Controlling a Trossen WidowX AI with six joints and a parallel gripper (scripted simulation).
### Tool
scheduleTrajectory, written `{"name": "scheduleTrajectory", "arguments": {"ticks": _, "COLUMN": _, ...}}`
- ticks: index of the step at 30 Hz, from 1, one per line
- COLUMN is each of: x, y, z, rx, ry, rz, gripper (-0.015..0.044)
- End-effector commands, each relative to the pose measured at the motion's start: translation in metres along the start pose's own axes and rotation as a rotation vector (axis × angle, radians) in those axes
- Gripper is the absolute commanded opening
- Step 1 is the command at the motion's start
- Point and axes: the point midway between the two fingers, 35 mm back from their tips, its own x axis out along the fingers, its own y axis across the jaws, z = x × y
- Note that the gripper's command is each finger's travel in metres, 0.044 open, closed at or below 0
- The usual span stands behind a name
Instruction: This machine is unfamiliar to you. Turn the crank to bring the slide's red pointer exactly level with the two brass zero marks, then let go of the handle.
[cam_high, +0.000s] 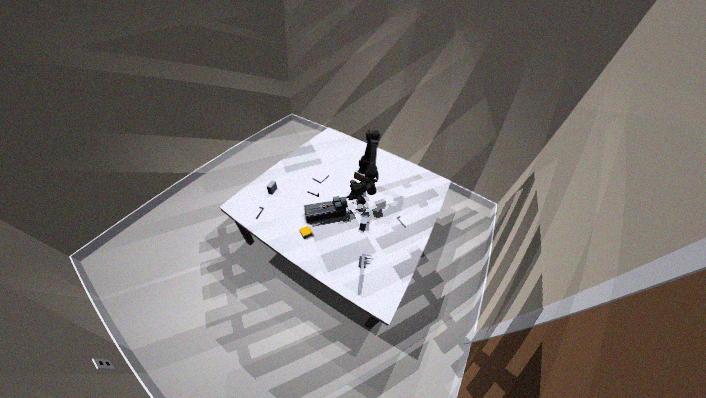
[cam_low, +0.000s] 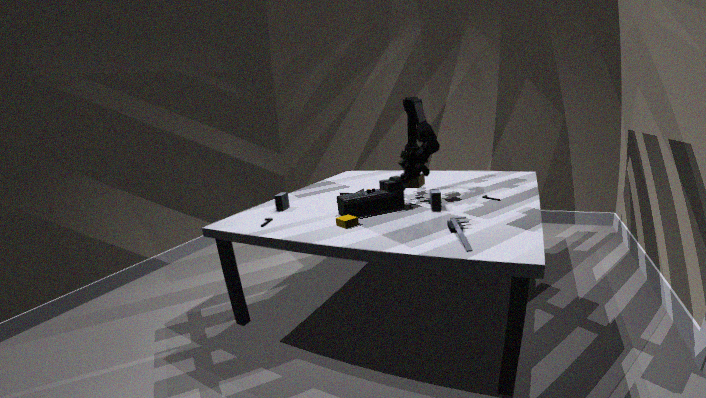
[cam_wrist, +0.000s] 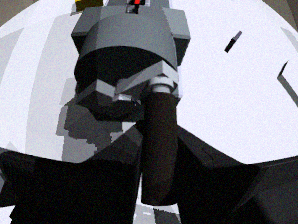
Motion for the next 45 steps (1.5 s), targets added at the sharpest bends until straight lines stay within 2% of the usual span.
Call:
{"name": "scheduleTrajectory", "arguments": {"ticks": 1, "x": -0.005, "y": 0.006, "z": 0.004, "rx": 0.006, "ry": -0.005, "rz": 0.004, "gripper": 0.0}}
{"name": "scheduleTrajectory", "arguments": {"ticks": 45, "x": 0.006, "y": 0.05, "z": -0.006, "rx": 0.009, "ry": -0.005, "rz": 0.007, "gripper": 0.0}}
